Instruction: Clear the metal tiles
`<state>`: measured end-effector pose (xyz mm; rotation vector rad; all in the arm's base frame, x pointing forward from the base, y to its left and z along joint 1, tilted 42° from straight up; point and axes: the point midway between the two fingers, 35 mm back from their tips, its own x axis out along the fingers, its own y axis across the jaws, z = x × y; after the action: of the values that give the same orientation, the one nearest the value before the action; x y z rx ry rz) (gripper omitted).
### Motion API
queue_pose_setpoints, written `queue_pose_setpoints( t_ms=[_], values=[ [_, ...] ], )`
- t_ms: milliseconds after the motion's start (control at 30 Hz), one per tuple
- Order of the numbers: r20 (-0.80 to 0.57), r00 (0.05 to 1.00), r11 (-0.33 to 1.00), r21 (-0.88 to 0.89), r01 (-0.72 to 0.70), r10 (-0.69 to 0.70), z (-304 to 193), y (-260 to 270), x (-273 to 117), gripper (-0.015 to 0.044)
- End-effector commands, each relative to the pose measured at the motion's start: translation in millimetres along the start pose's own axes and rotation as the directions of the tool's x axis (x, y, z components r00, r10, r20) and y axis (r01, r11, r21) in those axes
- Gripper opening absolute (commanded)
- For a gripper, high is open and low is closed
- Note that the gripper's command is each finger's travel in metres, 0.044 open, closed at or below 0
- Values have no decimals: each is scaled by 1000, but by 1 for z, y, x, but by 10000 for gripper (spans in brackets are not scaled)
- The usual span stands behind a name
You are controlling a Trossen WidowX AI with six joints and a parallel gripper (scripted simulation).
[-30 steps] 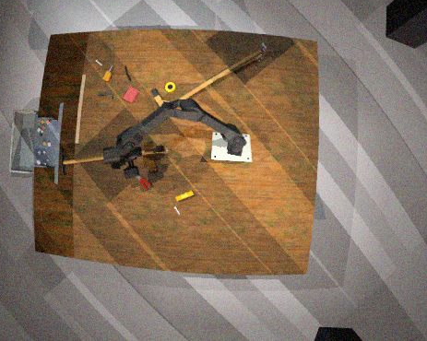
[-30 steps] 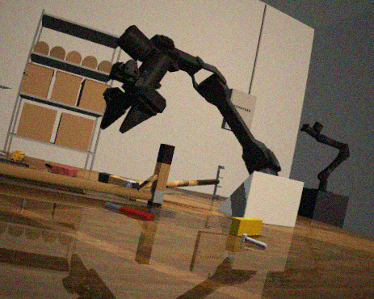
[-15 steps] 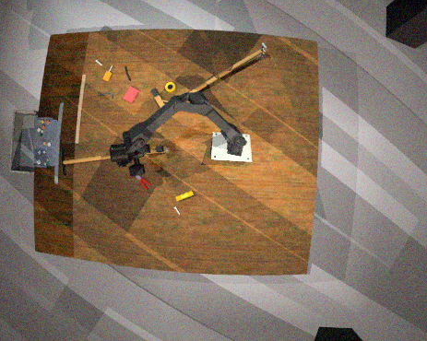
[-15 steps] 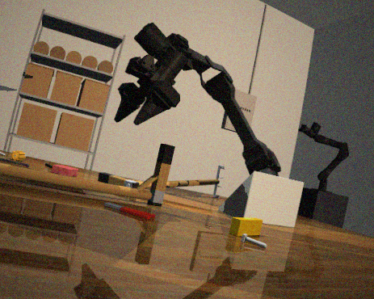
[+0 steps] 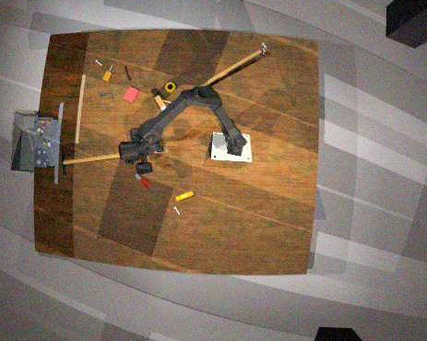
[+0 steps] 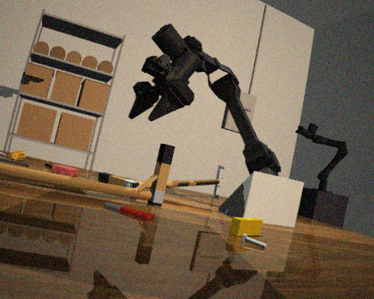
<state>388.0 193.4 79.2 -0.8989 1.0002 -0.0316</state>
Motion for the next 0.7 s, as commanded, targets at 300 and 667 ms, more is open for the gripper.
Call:
queue_pose_setpoints(
  t_ms=[300, 667],
  values=[
    [41, 999, 1000, 24, 10, -11, -25, -3, -22, 440],
    [77, 997, 999, 38, 12, -15, -48, -3, -37, 440]
  ],
)
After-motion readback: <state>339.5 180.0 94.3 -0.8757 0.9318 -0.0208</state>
